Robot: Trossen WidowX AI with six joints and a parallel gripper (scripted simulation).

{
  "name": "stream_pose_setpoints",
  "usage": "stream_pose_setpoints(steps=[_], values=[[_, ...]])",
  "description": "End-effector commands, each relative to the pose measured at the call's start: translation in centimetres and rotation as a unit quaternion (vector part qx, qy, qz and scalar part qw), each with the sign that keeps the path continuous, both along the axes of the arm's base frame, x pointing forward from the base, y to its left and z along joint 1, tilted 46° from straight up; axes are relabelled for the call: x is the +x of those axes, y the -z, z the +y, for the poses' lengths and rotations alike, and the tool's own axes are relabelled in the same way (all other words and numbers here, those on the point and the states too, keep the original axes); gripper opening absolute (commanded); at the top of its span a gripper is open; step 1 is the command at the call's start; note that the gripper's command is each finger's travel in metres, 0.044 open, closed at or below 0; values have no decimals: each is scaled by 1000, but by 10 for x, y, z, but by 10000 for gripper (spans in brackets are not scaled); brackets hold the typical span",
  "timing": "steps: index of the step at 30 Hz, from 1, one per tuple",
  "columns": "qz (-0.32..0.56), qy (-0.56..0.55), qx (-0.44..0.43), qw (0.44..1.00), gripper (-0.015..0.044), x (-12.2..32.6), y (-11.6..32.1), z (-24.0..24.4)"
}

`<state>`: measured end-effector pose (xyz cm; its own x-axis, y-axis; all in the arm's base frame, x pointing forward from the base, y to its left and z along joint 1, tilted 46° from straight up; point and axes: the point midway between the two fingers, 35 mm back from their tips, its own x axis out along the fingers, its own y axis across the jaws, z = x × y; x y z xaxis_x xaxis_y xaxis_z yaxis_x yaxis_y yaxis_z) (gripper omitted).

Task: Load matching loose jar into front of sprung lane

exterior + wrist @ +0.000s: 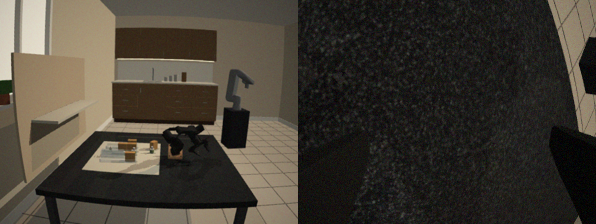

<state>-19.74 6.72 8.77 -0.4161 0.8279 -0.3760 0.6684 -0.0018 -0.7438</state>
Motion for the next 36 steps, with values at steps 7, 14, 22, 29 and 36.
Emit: stream_pose_setpoints(steps=[7,14,22,29,36], values=[[-236,-218,-8,947,440,-11,31,-82],[-489,-468,39,735,440,34,64,-182],[-669,-639,123,358,440,145,85,-250],[-727,-665,172,-7,440,263,88,-255],[-721,-617,176,-261,440,354,79,-225]])
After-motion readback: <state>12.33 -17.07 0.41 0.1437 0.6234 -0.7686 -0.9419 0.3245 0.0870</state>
